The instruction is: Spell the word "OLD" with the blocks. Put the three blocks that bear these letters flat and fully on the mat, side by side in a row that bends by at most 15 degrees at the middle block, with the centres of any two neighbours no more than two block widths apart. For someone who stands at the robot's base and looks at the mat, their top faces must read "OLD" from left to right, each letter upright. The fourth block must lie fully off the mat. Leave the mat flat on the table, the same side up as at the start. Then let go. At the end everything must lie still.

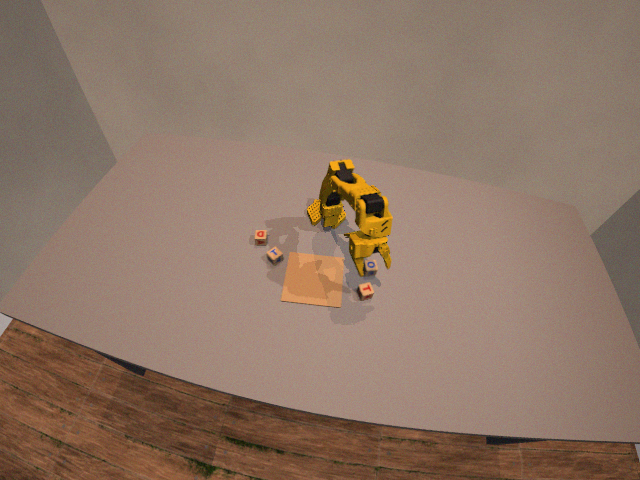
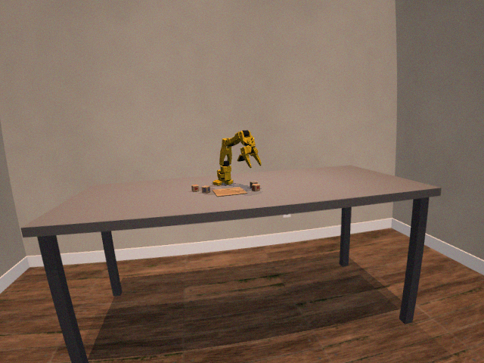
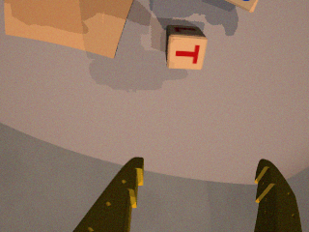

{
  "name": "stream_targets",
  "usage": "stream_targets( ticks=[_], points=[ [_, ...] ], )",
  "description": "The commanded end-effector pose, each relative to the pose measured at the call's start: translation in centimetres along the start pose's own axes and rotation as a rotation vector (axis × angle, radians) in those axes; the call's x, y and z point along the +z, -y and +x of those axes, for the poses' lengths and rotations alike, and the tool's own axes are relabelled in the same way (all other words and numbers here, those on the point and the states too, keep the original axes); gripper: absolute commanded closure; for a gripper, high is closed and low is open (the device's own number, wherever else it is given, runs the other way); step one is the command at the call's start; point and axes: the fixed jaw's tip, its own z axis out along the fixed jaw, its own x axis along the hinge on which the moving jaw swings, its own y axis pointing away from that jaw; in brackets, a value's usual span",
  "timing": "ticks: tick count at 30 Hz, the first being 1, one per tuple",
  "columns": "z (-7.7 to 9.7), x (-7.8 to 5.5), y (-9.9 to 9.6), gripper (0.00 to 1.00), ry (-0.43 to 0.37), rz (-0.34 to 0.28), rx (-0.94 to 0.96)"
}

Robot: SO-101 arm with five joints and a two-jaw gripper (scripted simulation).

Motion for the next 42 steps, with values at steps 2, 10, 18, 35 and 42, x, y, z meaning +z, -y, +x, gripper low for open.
stream_targets(
  ticks=[2, 10, 18, 35, 42],
  points=[
    [0.1, 1.3, 0.1, 0.65, 0.047, 0.002, -0.008],
    [-1.3, 4.4, 0.1, 0.65, 0.196, -0.001, -0.008],
    [-1.4, 4.6, 0.1, 0.65, 0.205, -0.001, -0.008],
    [-1.3, 4.5, 0.3, 0.65, 0.200, 0.002, -0.024],
    [-1.3, 4.5, 0.3, 0.65, 0.200, 0.002, -0.024]
  ],
)
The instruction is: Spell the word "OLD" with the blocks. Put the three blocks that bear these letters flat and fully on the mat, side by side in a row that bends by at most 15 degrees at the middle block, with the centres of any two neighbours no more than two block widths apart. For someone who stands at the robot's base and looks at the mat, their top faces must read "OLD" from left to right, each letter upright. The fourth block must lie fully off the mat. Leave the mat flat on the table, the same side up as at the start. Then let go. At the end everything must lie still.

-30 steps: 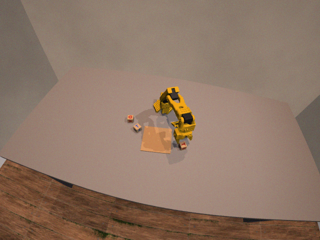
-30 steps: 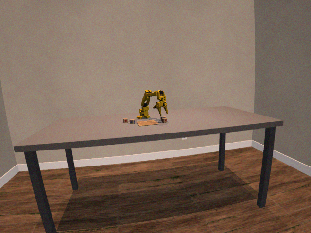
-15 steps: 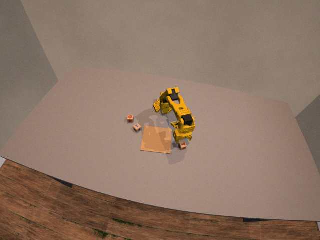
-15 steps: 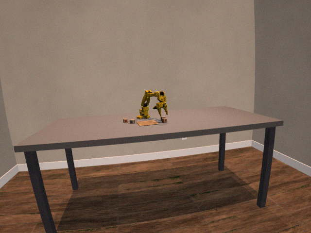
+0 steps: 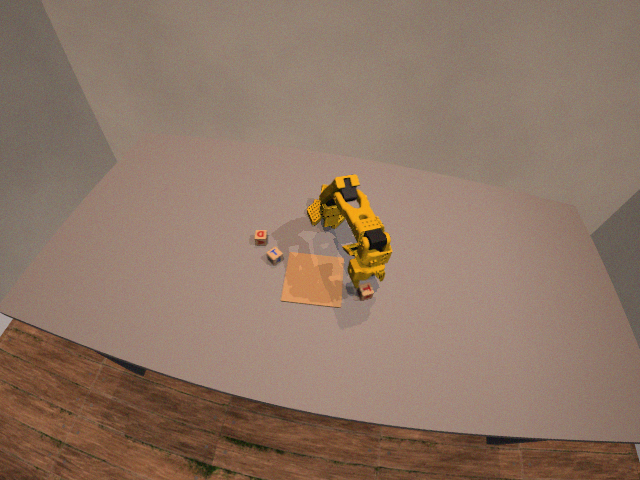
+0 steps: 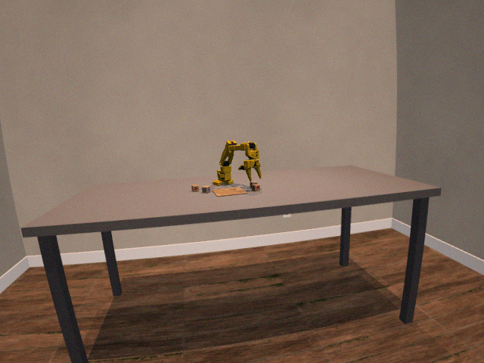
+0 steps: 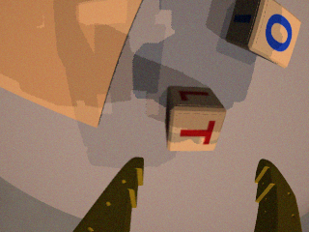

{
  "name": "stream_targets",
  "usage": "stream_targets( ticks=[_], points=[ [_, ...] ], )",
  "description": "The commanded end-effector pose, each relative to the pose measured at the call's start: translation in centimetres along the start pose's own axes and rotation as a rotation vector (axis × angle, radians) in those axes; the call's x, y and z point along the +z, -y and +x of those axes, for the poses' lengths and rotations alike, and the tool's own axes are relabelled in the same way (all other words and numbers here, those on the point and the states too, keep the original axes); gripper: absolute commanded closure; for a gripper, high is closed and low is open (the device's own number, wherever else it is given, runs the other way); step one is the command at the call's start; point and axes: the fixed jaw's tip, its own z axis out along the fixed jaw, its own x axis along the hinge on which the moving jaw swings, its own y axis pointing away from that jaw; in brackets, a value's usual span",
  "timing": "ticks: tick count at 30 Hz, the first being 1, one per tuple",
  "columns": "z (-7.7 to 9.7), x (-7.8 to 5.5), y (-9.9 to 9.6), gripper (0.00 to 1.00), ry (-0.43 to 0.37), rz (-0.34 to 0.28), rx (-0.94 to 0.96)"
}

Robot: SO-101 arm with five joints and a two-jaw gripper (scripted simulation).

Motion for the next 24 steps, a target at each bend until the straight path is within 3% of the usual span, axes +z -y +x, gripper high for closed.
stream_targets(
  ticks=[1, 24],
  points=[
    [0.71, -1.63, 0.14, 0.65, -0.080, 0.002, -0.010],
    [0.78, -0.80, 0.15, 0.65, -0.073, 0.002, -0.010]
  ],
)
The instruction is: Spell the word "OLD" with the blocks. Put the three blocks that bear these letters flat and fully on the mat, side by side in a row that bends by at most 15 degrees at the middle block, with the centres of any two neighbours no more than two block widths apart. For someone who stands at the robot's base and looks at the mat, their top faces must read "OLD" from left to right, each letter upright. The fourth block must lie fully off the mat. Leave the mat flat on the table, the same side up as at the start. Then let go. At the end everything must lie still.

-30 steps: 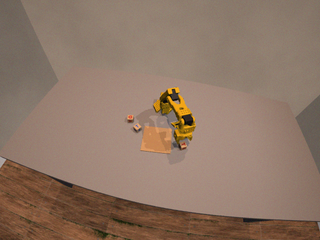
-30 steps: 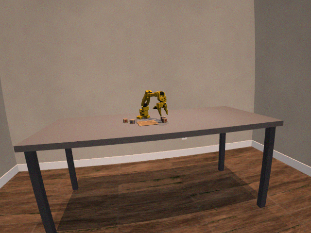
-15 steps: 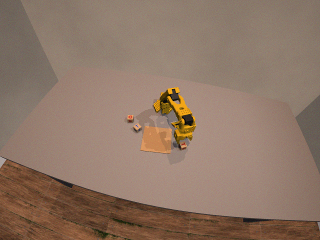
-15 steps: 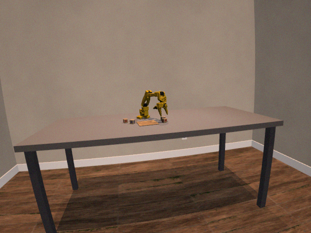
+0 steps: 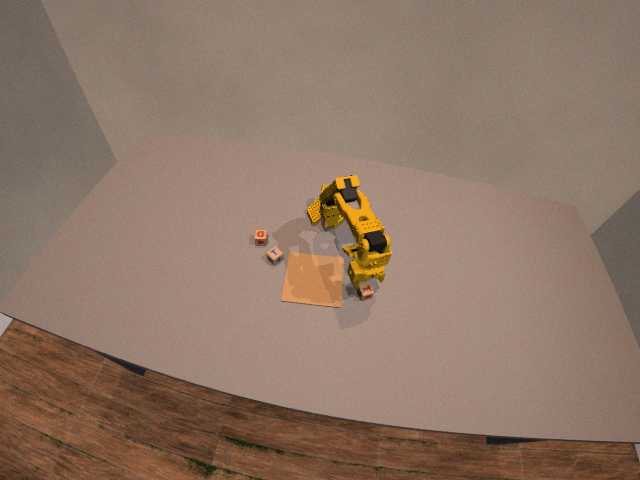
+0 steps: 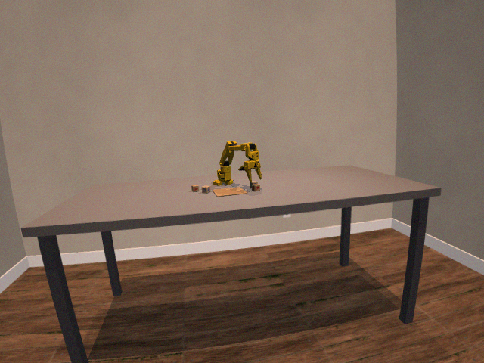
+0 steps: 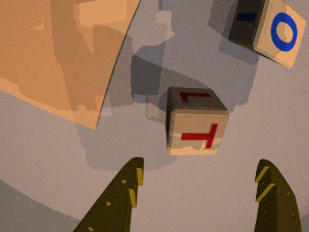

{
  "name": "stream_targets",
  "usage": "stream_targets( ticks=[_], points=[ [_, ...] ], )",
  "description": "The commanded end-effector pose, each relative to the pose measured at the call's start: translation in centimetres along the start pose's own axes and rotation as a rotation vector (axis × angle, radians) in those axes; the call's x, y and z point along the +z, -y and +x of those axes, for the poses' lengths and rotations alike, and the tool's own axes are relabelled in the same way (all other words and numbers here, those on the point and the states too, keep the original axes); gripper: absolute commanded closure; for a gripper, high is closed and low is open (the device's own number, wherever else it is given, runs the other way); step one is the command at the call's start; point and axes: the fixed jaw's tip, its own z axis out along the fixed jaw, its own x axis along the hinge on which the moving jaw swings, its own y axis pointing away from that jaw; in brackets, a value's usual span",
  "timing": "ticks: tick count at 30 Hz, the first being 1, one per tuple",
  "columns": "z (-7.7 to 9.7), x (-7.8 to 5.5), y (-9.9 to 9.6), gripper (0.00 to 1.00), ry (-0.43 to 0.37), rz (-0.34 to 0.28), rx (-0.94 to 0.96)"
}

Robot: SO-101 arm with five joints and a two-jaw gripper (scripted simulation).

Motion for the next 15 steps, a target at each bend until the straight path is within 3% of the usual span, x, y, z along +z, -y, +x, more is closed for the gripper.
stream_targets(
  ticks=[1, 15],
  points=[
    [0.7, -1.2, 0.1, 0.65, -0.076, 0.002, -0.009],
    [0.8, 1.0, 0.1, 0.65, -0.068, 0.002, -0.008]
  ],
)
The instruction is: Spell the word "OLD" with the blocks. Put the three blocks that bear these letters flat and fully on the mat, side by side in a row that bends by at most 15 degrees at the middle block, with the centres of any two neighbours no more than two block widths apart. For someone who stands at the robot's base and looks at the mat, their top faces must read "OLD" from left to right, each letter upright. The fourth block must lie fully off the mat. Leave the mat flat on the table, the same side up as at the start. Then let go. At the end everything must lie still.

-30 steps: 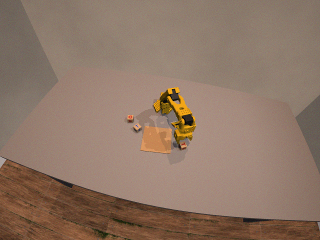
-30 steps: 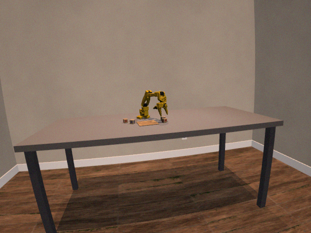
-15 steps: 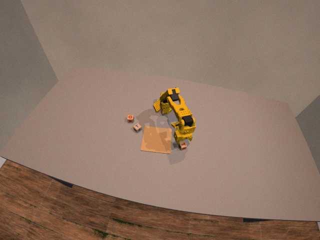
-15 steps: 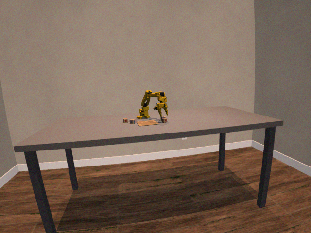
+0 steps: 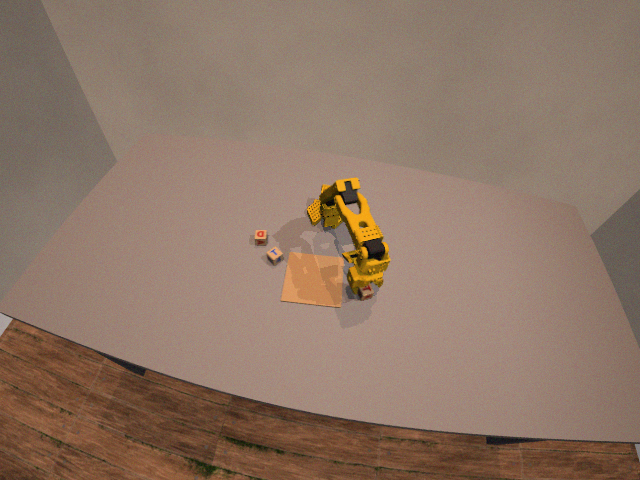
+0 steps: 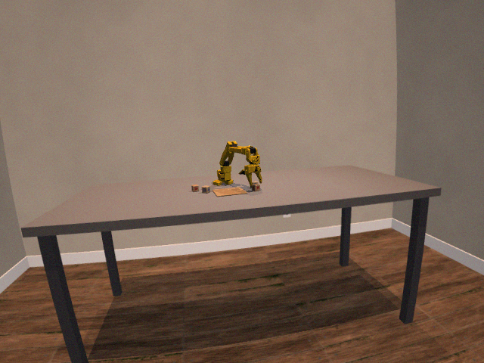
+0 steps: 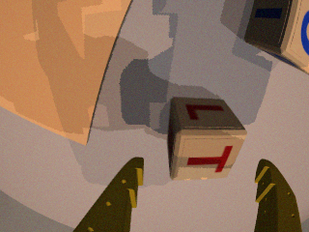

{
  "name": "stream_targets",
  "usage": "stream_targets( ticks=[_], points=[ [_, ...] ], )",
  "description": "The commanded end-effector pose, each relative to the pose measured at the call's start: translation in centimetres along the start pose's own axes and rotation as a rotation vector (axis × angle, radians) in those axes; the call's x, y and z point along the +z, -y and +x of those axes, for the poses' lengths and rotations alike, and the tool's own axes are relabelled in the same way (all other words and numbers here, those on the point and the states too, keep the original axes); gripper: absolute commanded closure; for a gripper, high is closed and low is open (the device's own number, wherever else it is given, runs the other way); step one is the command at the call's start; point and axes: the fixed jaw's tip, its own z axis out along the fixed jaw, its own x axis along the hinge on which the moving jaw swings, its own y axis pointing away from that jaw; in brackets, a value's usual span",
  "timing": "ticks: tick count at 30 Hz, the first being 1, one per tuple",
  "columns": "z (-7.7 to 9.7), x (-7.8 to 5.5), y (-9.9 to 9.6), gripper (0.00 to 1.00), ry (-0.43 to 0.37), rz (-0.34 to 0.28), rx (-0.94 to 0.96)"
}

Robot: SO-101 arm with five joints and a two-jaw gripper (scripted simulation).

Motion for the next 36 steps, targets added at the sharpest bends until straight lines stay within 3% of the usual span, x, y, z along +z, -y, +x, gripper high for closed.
stream_targets(
  ticks=[1, 13, 36],
  points=[
    [0.62, -0.79, 0.14, 0.65, -0.076, 0.002, -0.008],
    [0.60, 0.00, 0.14, 0.65, -0.073, 0.002, -0.008],
    [0.60, 0.05, 0.38, 0.69, -0.073, 0.003, -0.008]
  ],
)
